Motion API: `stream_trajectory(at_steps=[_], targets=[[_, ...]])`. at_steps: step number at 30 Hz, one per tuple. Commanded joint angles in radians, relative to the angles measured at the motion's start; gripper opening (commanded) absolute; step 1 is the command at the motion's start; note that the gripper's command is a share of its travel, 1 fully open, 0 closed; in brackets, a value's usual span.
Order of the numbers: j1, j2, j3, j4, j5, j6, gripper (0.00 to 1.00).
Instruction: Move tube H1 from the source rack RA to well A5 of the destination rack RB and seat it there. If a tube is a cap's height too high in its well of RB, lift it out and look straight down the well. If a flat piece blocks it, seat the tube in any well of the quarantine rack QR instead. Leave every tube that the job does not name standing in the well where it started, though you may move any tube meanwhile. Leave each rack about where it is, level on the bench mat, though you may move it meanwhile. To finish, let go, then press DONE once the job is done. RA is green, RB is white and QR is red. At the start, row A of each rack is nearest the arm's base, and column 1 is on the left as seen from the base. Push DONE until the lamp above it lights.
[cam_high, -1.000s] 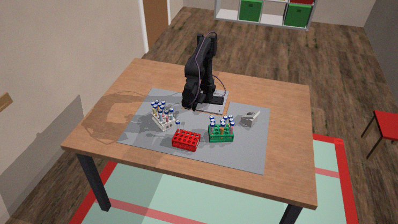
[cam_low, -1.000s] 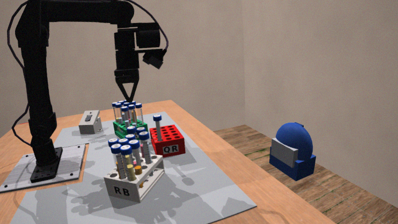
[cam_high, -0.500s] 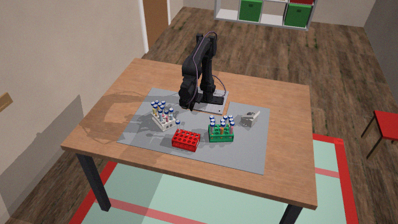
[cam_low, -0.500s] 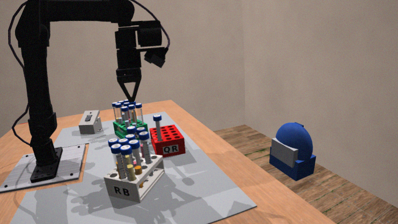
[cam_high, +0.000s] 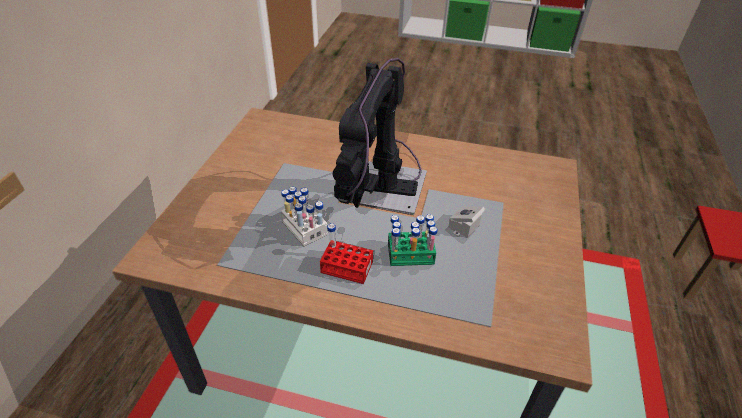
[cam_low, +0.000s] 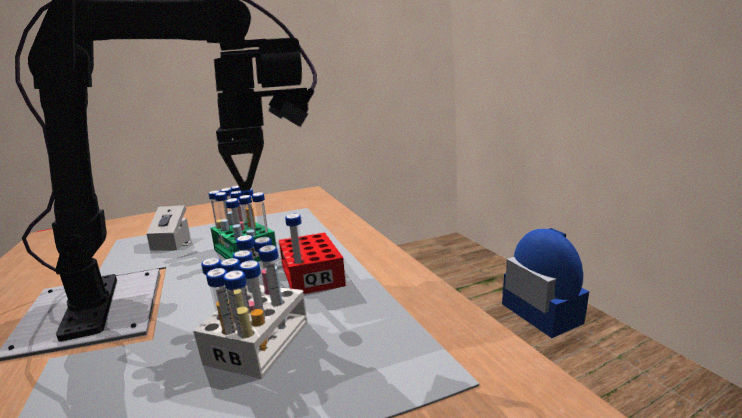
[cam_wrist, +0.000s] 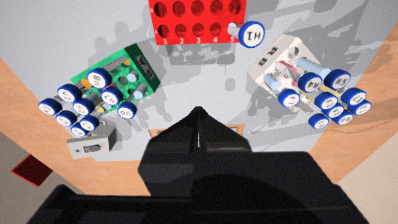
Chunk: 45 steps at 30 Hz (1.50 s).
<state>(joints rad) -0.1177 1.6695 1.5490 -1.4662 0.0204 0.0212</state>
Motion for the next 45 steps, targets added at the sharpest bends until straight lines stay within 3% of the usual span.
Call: stream_trajectory(at_steps=[1,24,45], targets=[[-0.004,-0.009,0.031,0.021,-0.002,-0.006,0.00],[-0.004,-0.009,0.031,0.021,-0.002,-0.006,0.00],[0.002,-0.008,0.030,0.021,0.004,-0.628,0.00]])
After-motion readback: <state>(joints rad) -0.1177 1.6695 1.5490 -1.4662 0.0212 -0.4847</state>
